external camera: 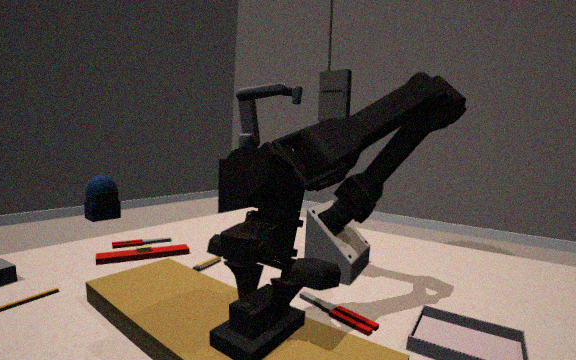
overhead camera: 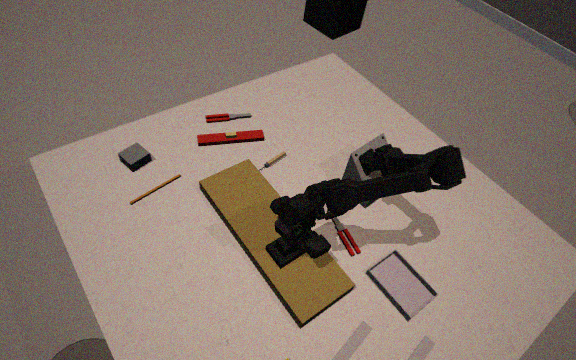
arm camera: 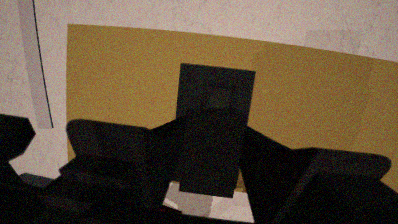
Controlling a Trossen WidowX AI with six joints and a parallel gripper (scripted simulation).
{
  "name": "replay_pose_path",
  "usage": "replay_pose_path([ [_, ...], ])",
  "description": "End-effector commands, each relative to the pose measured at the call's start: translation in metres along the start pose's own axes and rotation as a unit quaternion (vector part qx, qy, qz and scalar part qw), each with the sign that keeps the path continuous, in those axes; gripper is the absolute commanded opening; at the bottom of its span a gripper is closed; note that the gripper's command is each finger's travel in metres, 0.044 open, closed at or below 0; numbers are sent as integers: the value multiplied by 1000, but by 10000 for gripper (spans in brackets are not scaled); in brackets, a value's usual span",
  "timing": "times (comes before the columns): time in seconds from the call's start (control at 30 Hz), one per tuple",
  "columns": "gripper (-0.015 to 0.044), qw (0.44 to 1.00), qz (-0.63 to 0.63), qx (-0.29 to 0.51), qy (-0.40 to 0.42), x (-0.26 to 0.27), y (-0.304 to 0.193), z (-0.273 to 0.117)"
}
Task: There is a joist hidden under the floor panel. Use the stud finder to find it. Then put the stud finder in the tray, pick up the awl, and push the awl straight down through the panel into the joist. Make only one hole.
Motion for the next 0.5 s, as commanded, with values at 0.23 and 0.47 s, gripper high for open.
replay_pose_path([
  [0.23,0,1000,2,0,-2,-27,-7,0],
  [0.47,0,1000,2,0,-2,-43,-11,0],
])
Point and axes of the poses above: the point midway between the two fingers, 35 mm back from their tips, its own z axis out along the fingers, its own x axis across the jaws, y = z × x, the point moved 5 cm from there along -z, back along the fingers, and after that the axes turned 14 degrees about -z, right-handed, at the moved point
